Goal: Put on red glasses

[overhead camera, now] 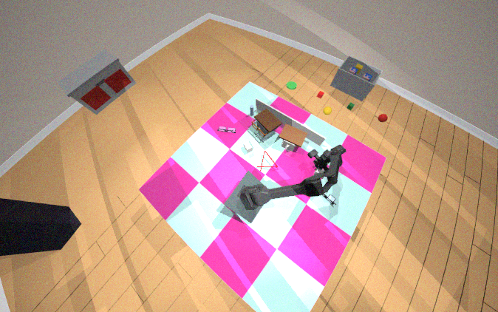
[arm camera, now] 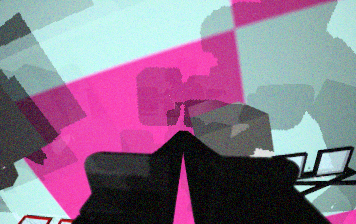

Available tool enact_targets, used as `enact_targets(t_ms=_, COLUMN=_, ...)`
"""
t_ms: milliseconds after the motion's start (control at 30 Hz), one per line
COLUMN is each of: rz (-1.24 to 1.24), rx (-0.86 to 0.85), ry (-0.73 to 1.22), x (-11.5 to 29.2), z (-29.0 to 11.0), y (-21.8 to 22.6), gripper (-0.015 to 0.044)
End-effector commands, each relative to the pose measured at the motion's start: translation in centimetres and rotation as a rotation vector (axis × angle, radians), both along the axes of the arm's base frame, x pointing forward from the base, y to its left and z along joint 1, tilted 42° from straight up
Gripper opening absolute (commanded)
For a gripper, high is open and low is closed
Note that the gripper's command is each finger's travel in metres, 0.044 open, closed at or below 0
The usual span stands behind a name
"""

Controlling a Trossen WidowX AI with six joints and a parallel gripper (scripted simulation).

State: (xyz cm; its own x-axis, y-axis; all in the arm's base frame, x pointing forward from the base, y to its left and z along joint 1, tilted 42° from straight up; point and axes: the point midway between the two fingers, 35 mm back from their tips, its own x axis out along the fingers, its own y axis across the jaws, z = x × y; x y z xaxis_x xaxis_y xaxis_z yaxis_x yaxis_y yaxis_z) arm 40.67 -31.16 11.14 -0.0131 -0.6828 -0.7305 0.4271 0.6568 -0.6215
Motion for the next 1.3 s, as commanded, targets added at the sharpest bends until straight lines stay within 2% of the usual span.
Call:
enact_targets(t_ms=0, rz=-0.010, rx=0.001, ry=0.004, x=-0.7, z=0.4, y=-0.9, gripper=0.0000)
enact_targets(t_ms=1267, rz=-0.010, rx=0.001, ry=0.007, x=-1.6, z=1.4, y=-2.2, gripper=0.0000)
